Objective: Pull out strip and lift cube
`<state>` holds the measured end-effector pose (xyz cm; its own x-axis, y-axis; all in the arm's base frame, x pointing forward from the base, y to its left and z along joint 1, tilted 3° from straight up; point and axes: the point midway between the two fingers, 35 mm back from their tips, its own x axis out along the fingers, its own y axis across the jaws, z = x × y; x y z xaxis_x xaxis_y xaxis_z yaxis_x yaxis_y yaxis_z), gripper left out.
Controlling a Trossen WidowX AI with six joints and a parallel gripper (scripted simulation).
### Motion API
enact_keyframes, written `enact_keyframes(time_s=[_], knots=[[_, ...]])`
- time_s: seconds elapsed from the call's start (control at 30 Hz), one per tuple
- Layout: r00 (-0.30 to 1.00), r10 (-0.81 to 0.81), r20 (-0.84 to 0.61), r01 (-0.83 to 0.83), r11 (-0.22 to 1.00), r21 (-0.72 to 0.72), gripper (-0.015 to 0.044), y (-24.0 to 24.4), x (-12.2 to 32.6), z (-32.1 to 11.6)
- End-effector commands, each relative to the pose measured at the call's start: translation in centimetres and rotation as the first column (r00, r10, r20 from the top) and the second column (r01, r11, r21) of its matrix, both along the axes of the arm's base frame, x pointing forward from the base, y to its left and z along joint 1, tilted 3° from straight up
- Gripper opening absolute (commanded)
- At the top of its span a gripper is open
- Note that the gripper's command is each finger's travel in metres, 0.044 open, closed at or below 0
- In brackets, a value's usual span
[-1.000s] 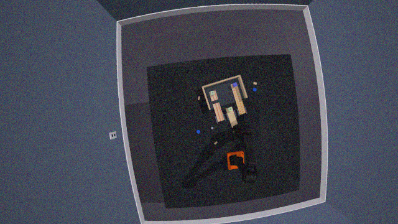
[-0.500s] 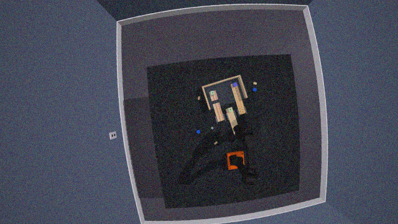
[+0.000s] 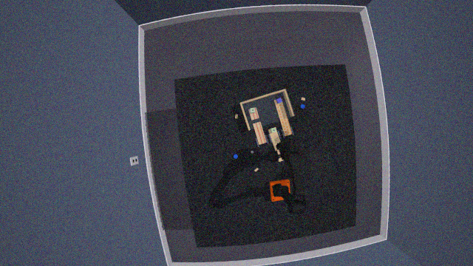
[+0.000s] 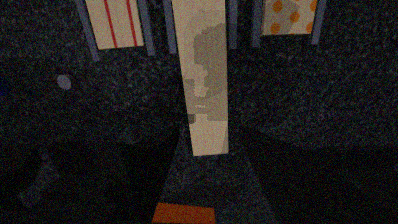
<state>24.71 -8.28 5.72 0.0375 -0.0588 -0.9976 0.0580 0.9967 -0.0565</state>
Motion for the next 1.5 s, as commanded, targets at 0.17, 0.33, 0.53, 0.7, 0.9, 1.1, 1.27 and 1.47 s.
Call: enact_keyframes(time_s=[0.17, 0.33, 0.53, 0.7, 0.9, 1.1, 1.27, 1.47], knots=[[1.0, -0.01, -0.001, 0.01, 1.0, -0.002, 0.044, 0.2, 3.2, 0.5], [1.0, -0.01, 0.001, 0.01, 1.0, -0.002, 0.044, 0.4, 4.8, 0.9], [1.0, -0.01, 0.003, 0.01, 1.0, -0.001, 0.044, 0.5, 6.7, 1.2], [1.0, -0.01, 0.004, 0.01, 1.0, -0.001, 0.044, 0.6, 8.3, 1.5], [1.0, -0.01, 0.006, 0.01, 1.0, -0.001, 0.044, 0.8, 10.2, 1.9], [1.0, -0.01, 0.008, 0.01, 1.0, -0.001, 0.044, 0.9, 12.1, 2.2], [1.0, -0.01, 0.009, 0.01, 1.0, -0.001, 0.044, 0.9, 13.7, 2.5], [1.0, -0.01, 0.011, 0.01, 1.0, -0.001, 0.044, 1.0, 15.5, 2.6]])
